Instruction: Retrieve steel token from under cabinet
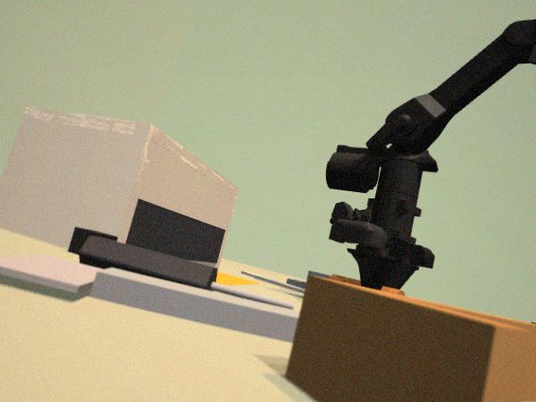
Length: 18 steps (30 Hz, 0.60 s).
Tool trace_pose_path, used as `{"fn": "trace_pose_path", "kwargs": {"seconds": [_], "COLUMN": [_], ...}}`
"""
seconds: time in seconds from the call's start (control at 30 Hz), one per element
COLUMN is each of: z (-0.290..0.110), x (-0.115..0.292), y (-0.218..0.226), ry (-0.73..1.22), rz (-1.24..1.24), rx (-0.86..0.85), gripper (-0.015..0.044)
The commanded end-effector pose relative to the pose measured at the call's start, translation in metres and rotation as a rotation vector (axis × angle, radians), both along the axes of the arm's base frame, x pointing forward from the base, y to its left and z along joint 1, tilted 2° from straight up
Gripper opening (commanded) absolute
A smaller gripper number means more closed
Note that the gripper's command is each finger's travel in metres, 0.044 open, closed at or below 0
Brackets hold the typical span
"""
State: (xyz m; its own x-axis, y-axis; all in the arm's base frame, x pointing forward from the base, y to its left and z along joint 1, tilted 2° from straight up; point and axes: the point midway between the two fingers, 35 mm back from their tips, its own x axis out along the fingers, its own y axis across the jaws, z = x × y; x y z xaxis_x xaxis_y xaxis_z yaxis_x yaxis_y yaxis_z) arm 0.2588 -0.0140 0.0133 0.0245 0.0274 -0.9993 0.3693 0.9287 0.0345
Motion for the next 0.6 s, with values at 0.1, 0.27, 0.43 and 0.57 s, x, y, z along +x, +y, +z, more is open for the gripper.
{"fn": "trace_pose_path", "kwargs": {"seconds": [0.1,0.27,0.43,0.57], "z": [0.0001,0.0000,0.0000,0.0000], "x": [0.0003,0.0000,0.0000,0.0000], "y": [0.0002,0.0000,0.0000,0.0000], "ry": [-0.001,0.000,0.000,0.004], "rz": [0.014,0.000,0.000,0.005], "rx": [0.001,0.000,0.000,-0.002], "gripper": [0.0000,0.0131,0.0200,0.0270]}}
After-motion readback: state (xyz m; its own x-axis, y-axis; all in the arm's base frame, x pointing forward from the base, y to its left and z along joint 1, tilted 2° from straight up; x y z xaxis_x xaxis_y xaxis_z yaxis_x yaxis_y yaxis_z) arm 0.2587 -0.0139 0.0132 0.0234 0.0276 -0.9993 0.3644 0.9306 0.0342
